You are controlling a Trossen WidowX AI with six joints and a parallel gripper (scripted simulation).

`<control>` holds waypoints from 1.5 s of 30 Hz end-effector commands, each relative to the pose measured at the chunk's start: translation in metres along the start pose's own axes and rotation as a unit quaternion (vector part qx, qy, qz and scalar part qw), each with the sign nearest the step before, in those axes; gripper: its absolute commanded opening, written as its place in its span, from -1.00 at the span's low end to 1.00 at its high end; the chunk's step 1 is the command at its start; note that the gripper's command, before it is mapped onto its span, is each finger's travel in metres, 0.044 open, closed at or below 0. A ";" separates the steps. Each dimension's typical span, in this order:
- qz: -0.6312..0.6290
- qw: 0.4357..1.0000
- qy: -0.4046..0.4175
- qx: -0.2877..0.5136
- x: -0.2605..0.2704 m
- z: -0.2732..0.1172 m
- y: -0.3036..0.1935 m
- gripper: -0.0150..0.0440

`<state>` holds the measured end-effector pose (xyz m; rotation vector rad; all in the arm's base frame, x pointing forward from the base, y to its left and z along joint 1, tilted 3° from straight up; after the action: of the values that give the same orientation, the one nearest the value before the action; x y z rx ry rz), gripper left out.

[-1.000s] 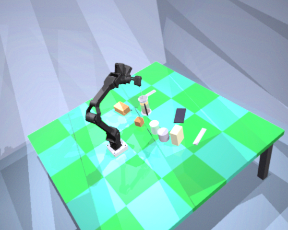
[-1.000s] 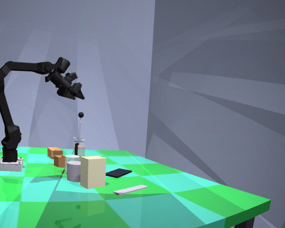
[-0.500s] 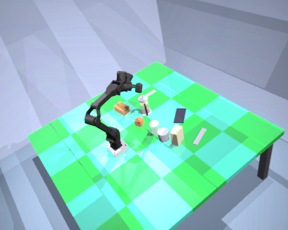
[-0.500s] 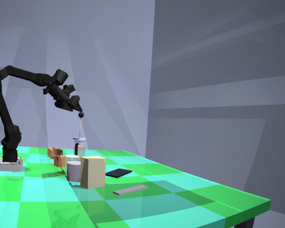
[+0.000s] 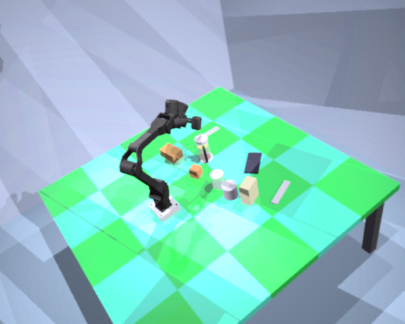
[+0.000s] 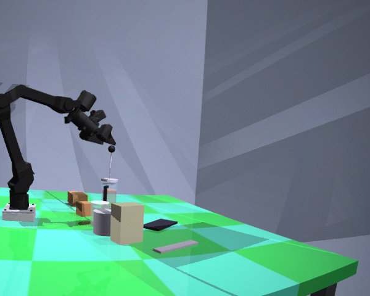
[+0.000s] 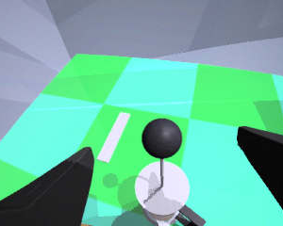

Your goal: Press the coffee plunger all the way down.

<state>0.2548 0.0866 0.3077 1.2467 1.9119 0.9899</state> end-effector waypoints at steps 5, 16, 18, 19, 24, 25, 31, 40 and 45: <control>-0.002 1.000 0.001 0.004 0.000 0.016 -0.002 1.00; -0.002 1.000 0.001 0.003 0.000 0.027 -0.003 0.82; -0.002 1.000 0.001 0.003 0.000 0.027 -0.003 0.64; -0.002 1.000 0.001 0.003 0.000 0.027 -0.003 0.56; -0.002 1.000 0.001 0.003 0.000 0.027 -0.003 0.11; -0.002 1.000 0.001 0.003 0.000 0.027 -0.003 0.02; -0.002 1.000 0.001 0.003 0.000 0.027 -0.003 -0.07; -0.002 1.000 0.001 0.003 0.001 0.030 -0.006 -0.07; -0.002 1.000 0.001 0.003 0.001 0.035 -0.012 -0.07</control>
<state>0.2763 0.0929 0.2887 1.2411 1.9037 0.9974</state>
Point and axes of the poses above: the point midway between the two fingers, 35 mm back from their tips, its own z axis out along the fingers, its own x axis across the jaws, y = z × x, the point moved 10 cm from there along -z, back along the fingers, and after that the axes turned 6 degrees about -z, right-handed, at the moved point
